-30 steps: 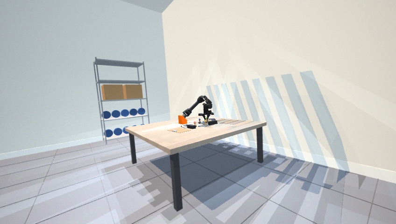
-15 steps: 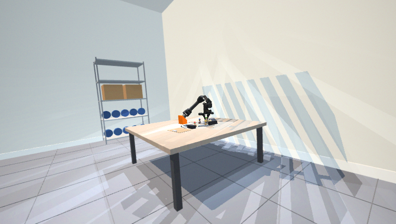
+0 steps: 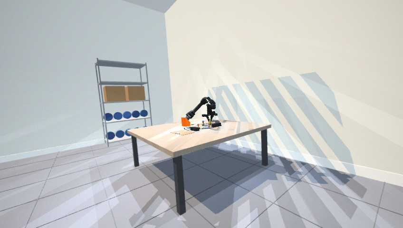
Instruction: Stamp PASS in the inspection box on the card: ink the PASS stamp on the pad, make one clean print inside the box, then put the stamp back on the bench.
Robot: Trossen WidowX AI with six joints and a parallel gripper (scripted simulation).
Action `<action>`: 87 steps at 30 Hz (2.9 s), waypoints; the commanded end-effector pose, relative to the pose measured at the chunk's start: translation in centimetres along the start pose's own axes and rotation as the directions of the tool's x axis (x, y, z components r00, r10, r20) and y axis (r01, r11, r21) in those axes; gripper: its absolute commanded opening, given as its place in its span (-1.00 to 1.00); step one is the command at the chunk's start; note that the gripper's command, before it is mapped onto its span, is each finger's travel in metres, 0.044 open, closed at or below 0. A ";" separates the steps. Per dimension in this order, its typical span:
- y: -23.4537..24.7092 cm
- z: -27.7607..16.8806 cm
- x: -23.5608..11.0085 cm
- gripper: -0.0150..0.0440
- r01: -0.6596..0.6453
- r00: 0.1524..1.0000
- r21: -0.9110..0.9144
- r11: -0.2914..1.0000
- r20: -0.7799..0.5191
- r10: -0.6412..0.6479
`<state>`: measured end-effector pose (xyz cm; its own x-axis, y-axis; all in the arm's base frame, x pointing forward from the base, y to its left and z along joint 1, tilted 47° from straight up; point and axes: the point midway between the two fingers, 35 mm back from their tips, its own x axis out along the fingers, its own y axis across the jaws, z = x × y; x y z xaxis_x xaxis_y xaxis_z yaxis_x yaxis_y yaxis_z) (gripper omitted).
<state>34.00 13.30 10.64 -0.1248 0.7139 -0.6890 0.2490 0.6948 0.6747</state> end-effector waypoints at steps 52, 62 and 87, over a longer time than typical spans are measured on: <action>-2.1 0.5 -2.8 -0.49 0.013 1.000 -0.001 1.000 0.009 -0.013; -10.4 1.1 -3.4 -0.49 0.038 0.999 0.007 0.999 0.023 -0.038; -24.5 -3.7 -2.8 -0.49 0.015 1.000 0.000 1.000 0.002 -0.015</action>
<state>25.10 -5.37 -2.53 -0.1190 0.7020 -0.7022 0.2556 0.7050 0.6615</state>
